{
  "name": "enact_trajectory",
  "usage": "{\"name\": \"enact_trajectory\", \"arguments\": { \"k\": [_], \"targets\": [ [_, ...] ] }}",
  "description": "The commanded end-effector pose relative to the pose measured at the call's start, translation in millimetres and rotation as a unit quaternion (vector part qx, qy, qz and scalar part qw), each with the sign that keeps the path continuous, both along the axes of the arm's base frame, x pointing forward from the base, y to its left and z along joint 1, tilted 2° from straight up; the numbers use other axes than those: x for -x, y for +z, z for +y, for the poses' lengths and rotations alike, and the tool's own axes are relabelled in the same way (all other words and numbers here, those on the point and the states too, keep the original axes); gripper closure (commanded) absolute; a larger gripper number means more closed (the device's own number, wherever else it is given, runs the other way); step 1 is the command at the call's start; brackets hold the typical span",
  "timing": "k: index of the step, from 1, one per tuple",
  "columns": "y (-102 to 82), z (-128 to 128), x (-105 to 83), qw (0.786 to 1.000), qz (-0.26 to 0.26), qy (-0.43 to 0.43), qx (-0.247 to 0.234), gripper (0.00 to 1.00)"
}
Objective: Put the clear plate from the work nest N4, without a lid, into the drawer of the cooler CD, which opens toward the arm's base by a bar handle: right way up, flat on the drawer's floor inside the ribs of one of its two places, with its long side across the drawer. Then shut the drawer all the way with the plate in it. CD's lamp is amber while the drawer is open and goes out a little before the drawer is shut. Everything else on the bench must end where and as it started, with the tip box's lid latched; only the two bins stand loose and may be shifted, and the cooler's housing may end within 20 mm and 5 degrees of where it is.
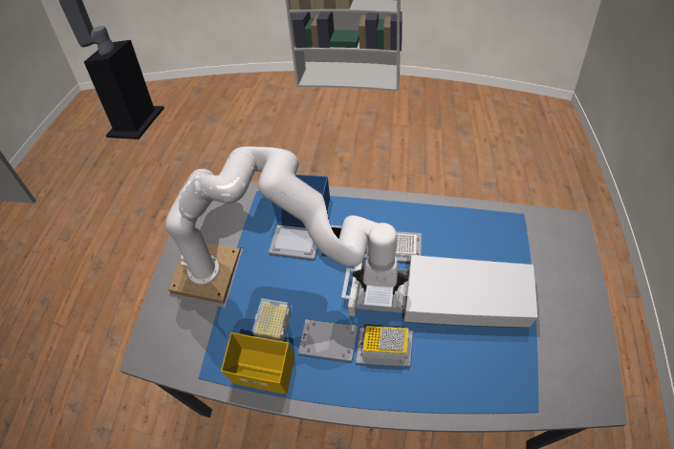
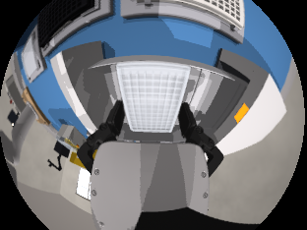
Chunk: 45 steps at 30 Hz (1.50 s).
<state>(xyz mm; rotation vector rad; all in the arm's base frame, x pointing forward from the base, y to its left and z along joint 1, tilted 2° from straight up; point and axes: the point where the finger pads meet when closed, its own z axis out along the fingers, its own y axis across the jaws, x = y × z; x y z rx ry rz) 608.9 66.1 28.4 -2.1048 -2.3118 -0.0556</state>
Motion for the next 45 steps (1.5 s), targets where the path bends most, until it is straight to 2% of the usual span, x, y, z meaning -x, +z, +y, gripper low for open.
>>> {"name": "enact_trajectory", "arguments": {
  "k": [1,24,45],
  "targets": [
    [2.5,0,-1.7,1.000,-0.003,0.000,0.000,0.00],
    [2.5,0,-1.7,1.000,-0.003,0.000,0.000,0.00],
    [34.0,-1,-1.1,1.000,-0.003,0.000,0.000,0.00]
  ]
}}
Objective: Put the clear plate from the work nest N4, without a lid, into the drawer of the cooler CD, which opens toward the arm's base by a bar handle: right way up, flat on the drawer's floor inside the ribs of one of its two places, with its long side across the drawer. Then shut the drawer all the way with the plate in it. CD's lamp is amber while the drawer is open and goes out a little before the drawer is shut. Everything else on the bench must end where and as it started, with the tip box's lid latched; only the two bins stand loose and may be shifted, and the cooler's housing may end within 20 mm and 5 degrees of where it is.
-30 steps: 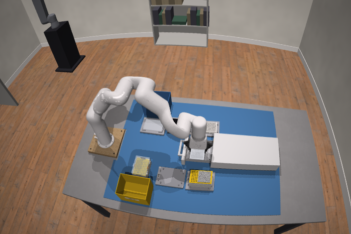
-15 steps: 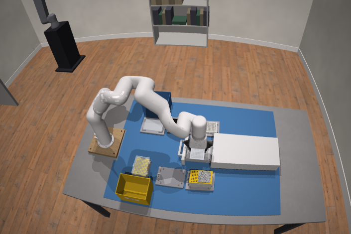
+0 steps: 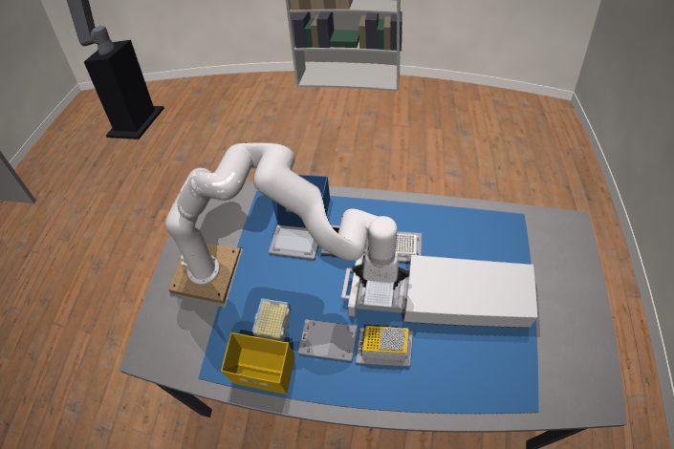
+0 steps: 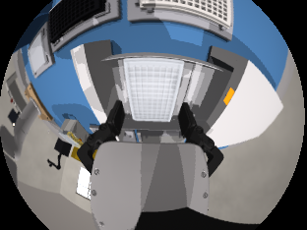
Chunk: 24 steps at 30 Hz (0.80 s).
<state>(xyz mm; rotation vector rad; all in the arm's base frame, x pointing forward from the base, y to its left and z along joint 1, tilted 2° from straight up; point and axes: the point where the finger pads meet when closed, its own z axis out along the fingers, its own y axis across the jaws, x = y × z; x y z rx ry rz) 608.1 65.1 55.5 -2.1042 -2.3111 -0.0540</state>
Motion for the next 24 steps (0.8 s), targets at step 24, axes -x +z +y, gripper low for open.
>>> {"name": "enact_trajectory", "arguments": {
  "k": [24],
  "targets": [
    [43.6,-1,-1.3,1.000,-0.003,0.000,0.000,0.00]
  ]
}}
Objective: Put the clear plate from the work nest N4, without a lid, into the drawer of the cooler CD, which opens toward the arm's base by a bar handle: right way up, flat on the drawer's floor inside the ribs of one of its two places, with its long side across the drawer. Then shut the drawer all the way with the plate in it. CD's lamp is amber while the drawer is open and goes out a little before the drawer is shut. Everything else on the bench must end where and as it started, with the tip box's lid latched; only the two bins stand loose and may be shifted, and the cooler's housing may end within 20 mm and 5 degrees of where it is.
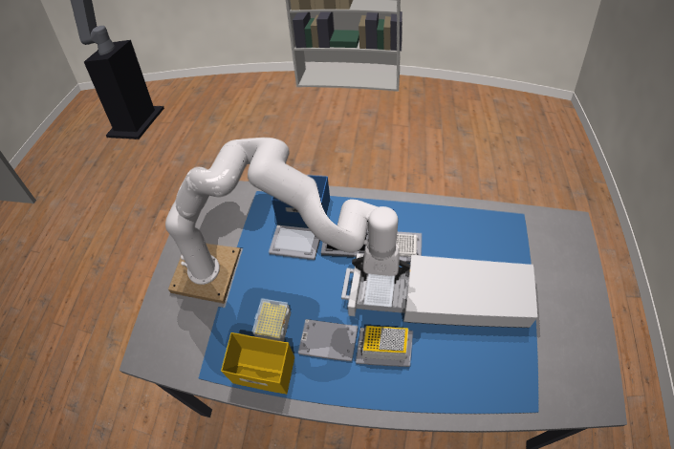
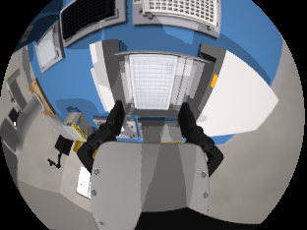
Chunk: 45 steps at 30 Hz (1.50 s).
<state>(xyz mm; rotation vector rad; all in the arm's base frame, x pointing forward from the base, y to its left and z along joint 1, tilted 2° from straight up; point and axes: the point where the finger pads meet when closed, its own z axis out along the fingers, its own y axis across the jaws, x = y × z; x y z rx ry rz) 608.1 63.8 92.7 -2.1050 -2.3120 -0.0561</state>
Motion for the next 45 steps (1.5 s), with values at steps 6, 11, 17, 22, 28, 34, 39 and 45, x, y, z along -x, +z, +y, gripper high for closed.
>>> {"name": "enact_trajectory", "arguments": {
  "k": [6,11,17,22,28,34,39,45],
  "targets": [
    [13.1,0,-1.2,1.000,-0.002,0.000,0.000,0.00],
    [21.4,-1,-1.0,1.000,-0.002,0.000,0.000,0.00],
    [31.4,-1,-0.9,1.000,-0.002,0.000,0.000,0.00],
    [38.1,-1,-0.7,1.000,-0.002,0.000,0.000,0.00],
    [46.4,-2,-0.6,1.000,-0.002,0.000,0.000,0.00],
    [56.4,-2,-0.4,1.000,-0.002,0.000,0.000,0.00],
    [63.1,-2,-0.3,1.000,-0.002,0.000,0.000,0.00],
    [64.3,-2,-0.3,1.000,-0.002,0.000,0.000,0.00]
  ]
}}
